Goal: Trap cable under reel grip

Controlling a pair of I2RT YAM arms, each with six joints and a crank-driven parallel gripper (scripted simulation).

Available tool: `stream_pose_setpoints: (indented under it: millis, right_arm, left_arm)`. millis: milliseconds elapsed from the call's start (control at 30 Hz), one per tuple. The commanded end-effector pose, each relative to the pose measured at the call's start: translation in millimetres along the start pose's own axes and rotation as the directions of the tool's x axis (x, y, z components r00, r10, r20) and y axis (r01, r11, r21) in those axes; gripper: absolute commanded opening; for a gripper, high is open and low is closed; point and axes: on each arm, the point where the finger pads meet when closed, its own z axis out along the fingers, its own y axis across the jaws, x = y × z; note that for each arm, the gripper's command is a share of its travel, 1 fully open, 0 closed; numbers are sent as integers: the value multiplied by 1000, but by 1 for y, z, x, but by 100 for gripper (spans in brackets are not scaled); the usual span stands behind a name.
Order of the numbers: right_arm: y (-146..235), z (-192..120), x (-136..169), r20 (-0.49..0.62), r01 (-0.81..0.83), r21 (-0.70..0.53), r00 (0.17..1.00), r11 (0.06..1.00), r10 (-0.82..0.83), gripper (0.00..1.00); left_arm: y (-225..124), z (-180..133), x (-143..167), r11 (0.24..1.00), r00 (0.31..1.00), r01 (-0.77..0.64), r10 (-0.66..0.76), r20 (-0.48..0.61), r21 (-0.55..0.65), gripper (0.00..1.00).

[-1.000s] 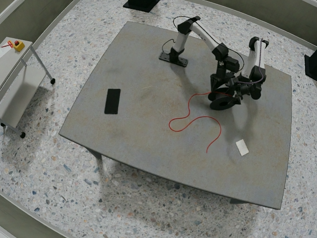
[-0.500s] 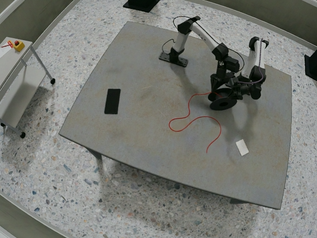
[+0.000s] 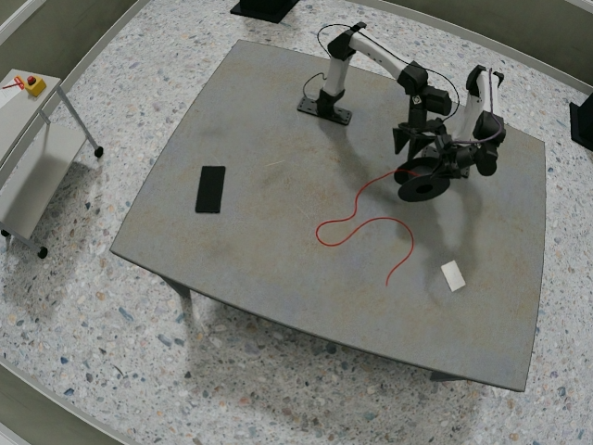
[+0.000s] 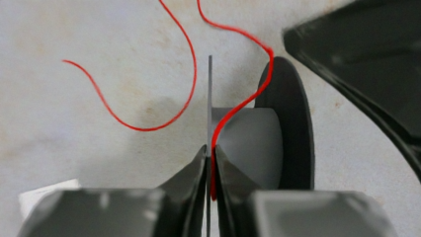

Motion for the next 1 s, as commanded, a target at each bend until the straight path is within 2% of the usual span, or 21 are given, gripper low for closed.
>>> stream_pose_setpoints:
  millis: [0, 167, 367, 500, 600, 733, 867, 933, 967]
  right_arm:
    - [-2, -58, 7, -1, -23, 8, 1000, 1000, 23, 69]
    - [1, -96, -4, -21, 10, -45, 1000, 999, -11, 69]
    - [0, -97, -6, 29, -83, -24, 996, 996, 84, 69]
    - [-7, -109, 0, 122, -285, 15, 952, 958, 281, 69]
    - [-15, -122, 10, 218, -472, 41, 864, 880, 454, 69]
    - [-20, -138, 26, 306, -627, 48, 750, 777, 586, 69]
    - [-28, -160, 41, 423, -777, 29, 579, 628, 697, 69]
    - [-28, -160, 41, 423, -777, 29, 579, 628, 697, 69]
    - [-32, -166, 42, 456, -810, 13, 526, 586, 718, 69]
  left_arm:
    - [-3, -25, -37, 1000, 1000, -4, 3, 16, 11, 0]
    - [-5, -40, -60, 1000, 1000, -2, 1, 22, 19, 0]
    - [-2, -40, -61, 1000, 1000, 4, -4, 17, 5, 0]
    - [-1, -40, -66, 1000, 1000, 28, -28, 4, -8, 0]
    - [1, -39, -79, 1000, 1000, 26, -26, 7, -15, 0]
    - [-1, -38, -93, 1000, 1000, 24, -24, 6, -10, 0]
    - [-4, -37, -106, 999, 999, 36, -36, -2, -4, 0]
    - [-4, -37, -106, 999, 999, 36, -36, -2, -4, 0]
    - [-4, -37, -108, 999, 999, 43, -43, -7, -6, 0]
